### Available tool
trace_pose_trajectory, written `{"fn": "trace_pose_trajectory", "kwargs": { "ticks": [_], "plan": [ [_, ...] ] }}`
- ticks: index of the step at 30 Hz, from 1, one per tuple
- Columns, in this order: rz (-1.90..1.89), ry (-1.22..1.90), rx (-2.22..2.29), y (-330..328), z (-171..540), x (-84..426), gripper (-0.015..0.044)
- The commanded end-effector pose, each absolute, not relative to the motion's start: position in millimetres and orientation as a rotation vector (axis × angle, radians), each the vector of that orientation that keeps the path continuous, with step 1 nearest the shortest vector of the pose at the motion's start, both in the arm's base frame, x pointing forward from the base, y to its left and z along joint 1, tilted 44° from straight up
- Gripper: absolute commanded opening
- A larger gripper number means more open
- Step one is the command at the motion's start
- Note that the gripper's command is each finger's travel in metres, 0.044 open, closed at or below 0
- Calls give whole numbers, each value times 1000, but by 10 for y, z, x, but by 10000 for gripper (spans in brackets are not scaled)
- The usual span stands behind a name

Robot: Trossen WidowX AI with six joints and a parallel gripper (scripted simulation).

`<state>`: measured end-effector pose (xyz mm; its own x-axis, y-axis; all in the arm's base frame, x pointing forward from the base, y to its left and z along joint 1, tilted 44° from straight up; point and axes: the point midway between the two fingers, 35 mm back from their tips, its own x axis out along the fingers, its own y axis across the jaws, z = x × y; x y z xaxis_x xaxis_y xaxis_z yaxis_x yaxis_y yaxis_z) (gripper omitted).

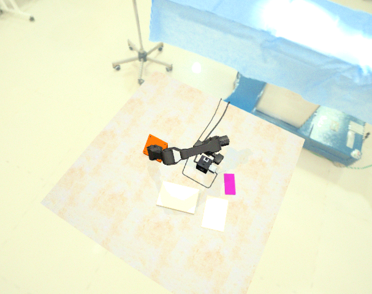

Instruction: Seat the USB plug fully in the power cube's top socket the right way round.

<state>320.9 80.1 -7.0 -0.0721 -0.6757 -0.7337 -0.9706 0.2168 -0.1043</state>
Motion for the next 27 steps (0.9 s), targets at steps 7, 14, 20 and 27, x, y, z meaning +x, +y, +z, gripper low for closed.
{"fn": "trace_pose_trajectory", "kwargs": {
  "ticks": [7, 14, 20, 27],
  "plan": [
    [557, 1819, -1527, 803, -69, 3210, 151],
    [557, 1819, -1527, 803, -69, 3210, 0],
    [557, 1819, -1527, 803, -69, 3210, 0],
    [557, 1819, -1527, 803, -69, 3210, 0]
  ]
}}
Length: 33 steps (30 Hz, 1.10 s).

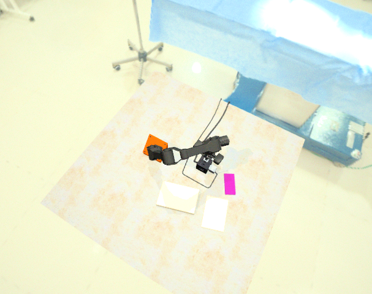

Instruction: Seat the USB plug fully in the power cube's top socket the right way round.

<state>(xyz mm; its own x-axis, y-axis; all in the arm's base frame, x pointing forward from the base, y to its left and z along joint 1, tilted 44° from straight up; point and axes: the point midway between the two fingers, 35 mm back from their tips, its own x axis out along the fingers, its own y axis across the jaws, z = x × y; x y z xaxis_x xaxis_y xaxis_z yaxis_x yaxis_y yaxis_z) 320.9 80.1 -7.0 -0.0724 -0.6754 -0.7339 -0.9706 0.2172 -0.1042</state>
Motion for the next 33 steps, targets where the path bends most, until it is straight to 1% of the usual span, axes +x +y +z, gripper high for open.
{"fn": "trace_pose_trajectory", "kwargs": {
  "ticks": [1, 33],
  "plan": [
    [557, 1819, -1527, 803, -69, 3210, 0],
    [558, 1819, -1526, 931, 68, 3222, 0]
  ]
}}
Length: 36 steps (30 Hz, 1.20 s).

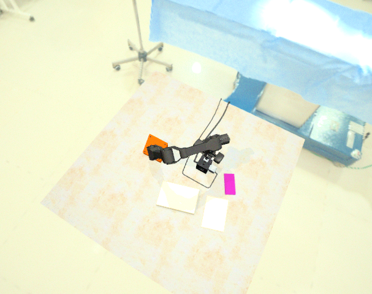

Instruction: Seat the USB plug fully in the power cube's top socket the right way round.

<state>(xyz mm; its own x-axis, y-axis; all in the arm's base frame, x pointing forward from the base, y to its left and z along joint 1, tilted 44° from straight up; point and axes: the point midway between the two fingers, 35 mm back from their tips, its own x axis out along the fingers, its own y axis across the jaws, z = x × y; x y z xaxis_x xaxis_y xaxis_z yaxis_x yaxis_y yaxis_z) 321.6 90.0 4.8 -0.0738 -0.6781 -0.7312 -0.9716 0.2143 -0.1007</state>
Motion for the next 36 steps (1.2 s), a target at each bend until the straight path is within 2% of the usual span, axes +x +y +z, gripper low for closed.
{"fn": "trace_pose_trajectory", "kwargs": {
  "ticks": [1, 21, 36],
  "plan": [
    [558, 1819, -1526, 936, 73, 3222, 0],
    [544, 1820, -1519, 993, 141, 3227, 0],
    [196, 1804, -1272, 981, 134, 3225, 0]
  ]
}}
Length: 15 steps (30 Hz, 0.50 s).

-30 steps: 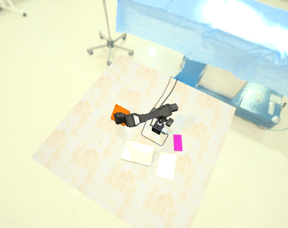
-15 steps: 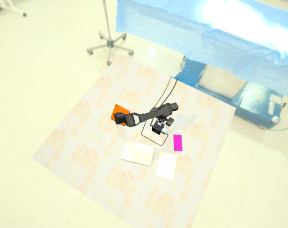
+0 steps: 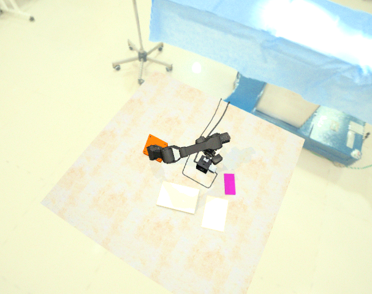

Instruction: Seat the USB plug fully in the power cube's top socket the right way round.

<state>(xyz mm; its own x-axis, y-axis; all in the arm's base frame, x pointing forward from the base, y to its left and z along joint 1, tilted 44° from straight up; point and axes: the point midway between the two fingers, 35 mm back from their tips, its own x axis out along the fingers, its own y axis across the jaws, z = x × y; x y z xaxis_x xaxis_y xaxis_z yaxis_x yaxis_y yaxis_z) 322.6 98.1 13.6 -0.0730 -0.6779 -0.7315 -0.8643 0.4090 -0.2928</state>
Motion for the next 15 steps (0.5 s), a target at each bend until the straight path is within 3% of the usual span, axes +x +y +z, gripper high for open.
{"fn": "trace_pose_trajectory", "kwargs": {
  "ticks": [1, 15],
  "plan": [
    [172, 1801, -1254, 981, 134, 3225, 0],
    [-153, 1736, -992, 981, 134, 3225, 0]
  ]
}}
